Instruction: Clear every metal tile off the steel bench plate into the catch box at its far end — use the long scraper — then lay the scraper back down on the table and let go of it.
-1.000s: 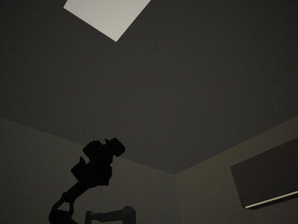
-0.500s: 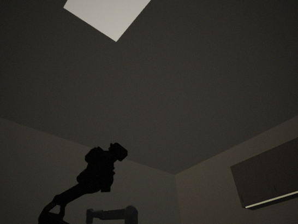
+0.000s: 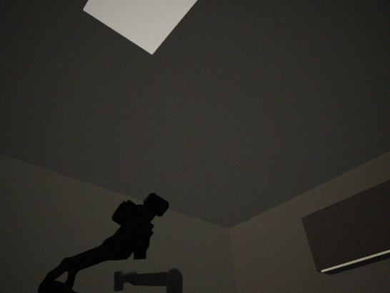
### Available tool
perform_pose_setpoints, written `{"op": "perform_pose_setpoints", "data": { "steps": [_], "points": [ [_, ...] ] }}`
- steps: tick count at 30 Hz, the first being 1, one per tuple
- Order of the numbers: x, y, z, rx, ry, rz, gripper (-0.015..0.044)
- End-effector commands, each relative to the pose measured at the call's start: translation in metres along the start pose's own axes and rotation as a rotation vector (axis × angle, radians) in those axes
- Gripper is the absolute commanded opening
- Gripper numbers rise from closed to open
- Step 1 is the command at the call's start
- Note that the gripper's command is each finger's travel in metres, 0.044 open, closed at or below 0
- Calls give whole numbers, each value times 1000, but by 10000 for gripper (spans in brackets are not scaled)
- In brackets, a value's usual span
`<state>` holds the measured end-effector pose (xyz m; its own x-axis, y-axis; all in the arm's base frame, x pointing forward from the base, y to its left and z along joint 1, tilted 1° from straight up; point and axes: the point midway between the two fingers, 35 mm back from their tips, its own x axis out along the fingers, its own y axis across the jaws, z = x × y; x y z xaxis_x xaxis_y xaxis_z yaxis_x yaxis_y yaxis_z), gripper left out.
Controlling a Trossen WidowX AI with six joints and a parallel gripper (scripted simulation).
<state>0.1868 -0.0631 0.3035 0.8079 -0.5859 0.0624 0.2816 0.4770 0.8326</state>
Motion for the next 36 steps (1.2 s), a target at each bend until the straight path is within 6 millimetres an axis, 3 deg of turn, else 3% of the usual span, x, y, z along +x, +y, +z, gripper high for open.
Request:
{"op": "perform_pose_setpoints", "data": {
  "steps": [1,32,36],
  "points": [
    [0,-2,-2,6,0,-2,440],
    [1,0,1,6,0,-2,440],
    [3,5,1,-26,9,-9,335]
  ]
}}
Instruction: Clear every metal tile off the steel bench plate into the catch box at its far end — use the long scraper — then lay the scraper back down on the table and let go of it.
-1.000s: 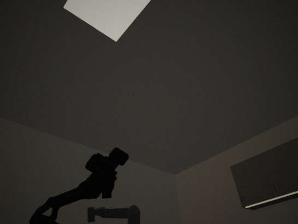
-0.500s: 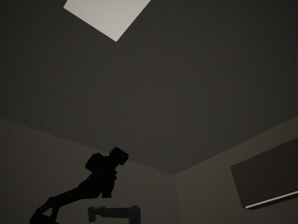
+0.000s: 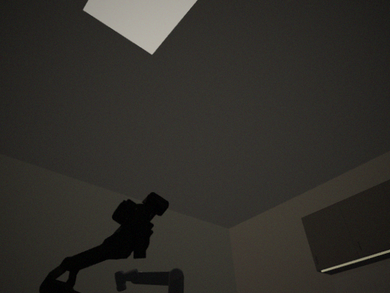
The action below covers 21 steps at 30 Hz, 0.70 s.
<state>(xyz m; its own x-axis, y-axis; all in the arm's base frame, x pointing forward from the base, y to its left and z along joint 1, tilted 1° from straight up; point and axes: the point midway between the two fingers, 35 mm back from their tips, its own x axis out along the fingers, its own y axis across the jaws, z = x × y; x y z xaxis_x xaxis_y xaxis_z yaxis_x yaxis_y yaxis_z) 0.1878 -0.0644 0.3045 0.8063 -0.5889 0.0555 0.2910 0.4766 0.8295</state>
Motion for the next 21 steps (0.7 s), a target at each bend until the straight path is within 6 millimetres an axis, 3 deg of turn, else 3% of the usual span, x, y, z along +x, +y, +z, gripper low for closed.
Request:
{"op": "perform_pose_setpoints", "data": {
  "steps": [1,13,21],
  "points": [
    [3,6,0,-33,12,-4,309],
    [19,25,-4,-180,62,-42,0],
    [32,36,-8,-273,101,-71,0]
  ]
}}
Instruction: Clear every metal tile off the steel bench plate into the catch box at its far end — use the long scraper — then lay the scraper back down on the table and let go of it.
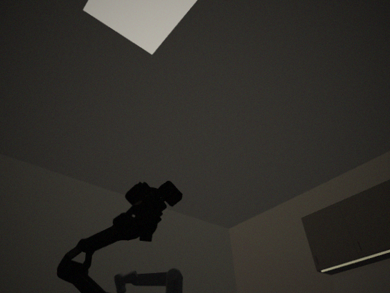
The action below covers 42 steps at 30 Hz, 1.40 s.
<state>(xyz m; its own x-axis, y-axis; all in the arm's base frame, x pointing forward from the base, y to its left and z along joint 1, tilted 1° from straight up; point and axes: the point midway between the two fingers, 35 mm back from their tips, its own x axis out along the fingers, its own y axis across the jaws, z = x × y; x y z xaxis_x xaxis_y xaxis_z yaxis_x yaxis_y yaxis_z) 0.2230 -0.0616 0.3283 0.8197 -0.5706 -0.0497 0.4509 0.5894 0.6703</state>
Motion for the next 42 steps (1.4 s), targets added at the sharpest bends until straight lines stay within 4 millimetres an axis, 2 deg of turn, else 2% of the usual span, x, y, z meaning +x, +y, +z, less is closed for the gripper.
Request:
{"op": "perform_pose_setpoints", "data": {
  "steps": [1,23,42],
  "points": [
    [6,7,1,-40,20,-9,0],
    [44,33,-5,-273,153,-85,0],
    [82,45,-15,-444,293,-148,0]
  ]
}}
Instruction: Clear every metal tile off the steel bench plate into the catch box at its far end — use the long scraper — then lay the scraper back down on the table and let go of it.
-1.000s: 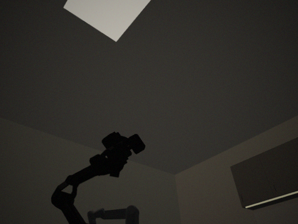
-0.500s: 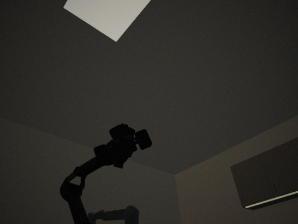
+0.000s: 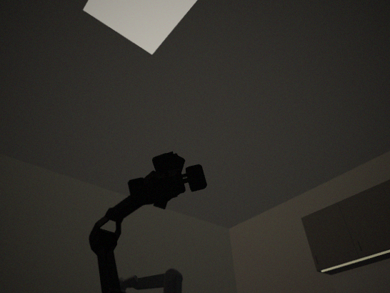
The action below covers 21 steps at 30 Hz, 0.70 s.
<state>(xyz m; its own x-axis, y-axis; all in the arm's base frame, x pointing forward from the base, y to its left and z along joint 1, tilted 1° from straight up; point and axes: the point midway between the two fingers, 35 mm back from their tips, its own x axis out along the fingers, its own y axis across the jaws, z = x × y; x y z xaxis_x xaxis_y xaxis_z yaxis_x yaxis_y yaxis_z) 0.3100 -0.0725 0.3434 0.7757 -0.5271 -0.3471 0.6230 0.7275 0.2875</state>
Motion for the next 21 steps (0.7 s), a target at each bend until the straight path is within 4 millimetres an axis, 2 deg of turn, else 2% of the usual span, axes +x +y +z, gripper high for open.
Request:
{"op": "perform_pose_setpoints", "data": {
  "steps": [1,21],
  "points": [
    [7,4,2,-31,28,-6,0],
    [53,13,1,-180,198,-50,0]
  ]
}}
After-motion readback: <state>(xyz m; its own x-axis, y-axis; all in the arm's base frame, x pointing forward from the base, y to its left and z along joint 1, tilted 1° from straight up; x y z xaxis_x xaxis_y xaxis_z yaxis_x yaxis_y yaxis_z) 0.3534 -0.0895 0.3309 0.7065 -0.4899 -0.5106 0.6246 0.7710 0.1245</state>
